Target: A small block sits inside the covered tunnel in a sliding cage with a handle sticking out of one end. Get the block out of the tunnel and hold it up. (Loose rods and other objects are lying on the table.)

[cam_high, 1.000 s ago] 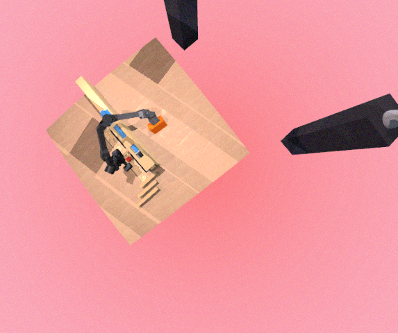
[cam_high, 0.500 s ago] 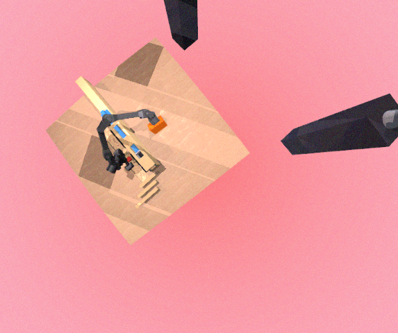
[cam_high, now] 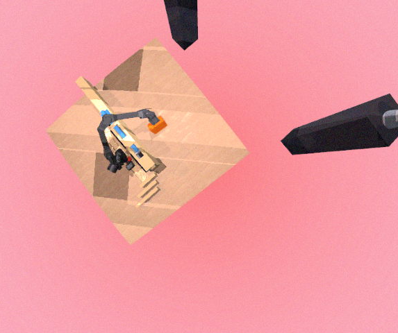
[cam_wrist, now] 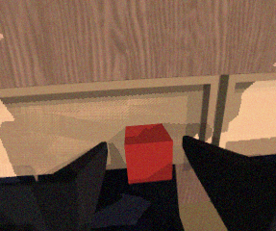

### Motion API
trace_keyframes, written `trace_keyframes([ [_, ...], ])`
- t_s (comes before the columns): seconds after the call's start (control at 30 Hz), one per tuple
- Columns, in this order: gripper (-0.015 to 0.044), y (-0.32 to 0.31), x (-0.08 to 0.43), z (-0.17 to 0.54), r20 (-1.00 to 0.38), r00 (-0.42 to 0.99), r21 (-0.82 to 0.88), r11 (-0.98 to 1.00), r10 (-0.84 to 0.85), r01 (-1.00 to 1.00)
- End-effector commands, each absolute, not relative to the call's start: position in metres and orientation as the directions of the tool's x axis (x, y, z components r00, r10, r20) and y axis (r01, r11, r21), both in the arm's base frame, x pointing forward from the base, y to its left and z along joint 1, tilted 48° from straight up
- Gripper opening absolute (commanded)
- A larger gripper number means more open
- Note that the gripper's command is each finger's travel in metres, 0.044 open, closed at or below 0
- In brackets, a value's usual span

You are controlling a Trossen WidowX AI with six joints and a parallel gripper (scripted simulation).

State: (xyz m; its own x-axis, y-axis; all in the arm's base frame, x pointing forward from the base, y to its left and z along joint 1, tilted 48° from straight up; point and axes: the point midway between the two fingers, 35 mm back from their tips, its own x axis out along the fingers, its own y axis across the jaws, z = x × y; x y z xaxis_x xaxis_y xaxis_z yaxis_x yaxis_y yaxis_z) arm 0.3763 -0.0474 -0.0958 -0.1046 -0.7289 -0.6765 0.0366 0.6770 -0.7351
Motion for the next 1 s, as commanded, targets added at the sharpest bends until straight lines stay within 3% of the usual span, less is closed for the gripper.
trace_keyframes([
  [0.0, 0.0204, -0.047, 0.377, -0.095, -0.677, -0.103, -0.734, 0.678, -0.728, 0.039],
  [0.1, 0.0125, -0.047, 0.377, -0.095, -0.677, -0.103, -0.734, 0.678, -0.728, 0.039],
  [0.3, 0.0085, -0.047, 0.377, -0.095, -0.677, -0.103, -0.734, 0.678, -0.728, 0.039],
  [0.4, 0.0006, -0.043, 0.379, -0.093, -0.678, -0.103, -0.734, 0.678, -0.728, 0.039],
  [0.97, 0.0000, 0.013, 0.395, -0.046, -0.685, -0.102, -0.727, 0.686, -0.721, 0.033],
])
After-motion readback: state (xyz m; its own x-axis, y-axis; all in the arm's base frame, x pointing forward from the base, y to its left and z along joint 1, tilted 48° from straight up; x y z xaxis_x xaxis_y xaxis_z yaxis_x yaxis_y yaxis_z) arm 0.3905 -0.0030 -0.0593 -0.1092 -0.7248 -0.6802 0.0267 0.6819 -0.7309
